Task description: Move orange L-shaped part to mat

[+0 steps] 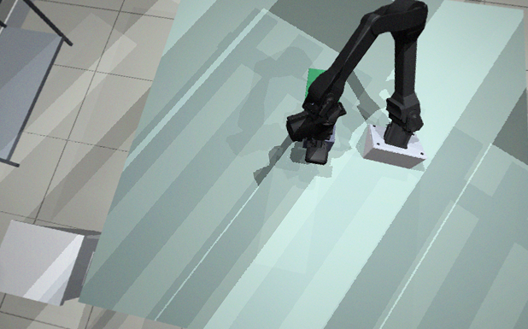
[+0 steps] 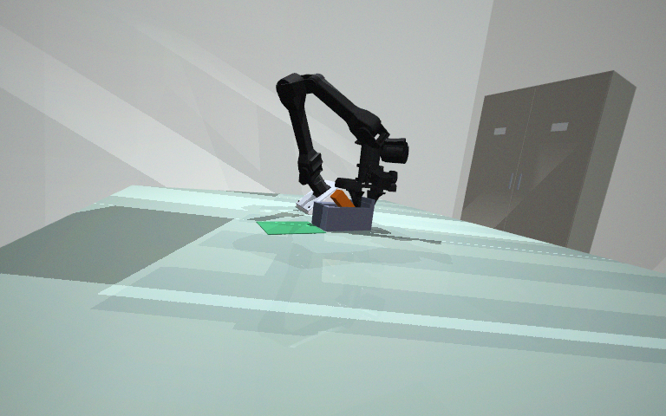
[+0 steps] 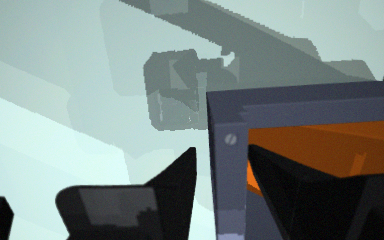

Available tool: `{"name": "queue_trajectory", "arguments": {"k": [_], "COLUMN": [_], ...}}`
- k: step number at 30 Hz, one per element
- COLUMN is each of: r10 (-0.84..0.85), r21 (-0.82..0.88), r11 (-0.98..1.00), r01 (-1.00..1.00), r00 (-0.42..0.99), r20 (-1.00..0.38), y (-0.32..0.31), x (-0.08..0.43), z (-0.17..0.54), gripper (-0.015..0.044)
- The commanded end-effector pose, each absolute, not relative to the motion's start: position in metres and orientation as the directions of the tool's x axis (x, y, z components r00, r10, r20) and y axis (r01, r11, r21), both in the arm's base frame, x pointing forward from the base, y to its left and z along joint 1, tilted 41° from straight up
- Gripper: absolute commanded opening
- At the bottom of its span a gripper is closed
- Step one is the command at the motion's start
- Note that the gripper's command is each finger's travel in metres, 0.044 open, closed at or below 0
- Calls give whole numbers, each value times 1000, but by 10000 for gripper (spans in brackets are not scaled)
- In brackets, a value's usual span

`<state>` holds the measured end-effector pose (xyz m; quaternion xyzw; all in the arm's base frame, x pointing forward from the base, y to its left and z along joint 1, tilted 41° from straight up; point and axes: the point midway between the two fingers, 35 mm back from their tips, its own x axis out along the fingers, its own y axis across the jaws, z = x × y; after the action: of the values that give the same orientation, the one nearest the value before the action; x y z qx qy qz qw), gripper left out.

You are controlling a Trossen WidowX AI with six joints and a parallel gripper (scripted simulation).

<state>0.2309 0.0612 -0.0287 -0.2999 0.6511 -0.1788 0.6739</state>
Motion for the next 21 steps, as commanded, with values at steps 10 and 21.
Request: {"name": "queue_trajectory", "arguments": {"k": [10, 21], "r10": [-644, -636], "r21": [-647, -641], "r11": [745, 752], "r01": [-160, -153], "r00": [80, 84], "r20": [-761, -767], "y": [56, 59], "x": [228, 230], "z": [-32, -31], "gripper": [180, 180]}}
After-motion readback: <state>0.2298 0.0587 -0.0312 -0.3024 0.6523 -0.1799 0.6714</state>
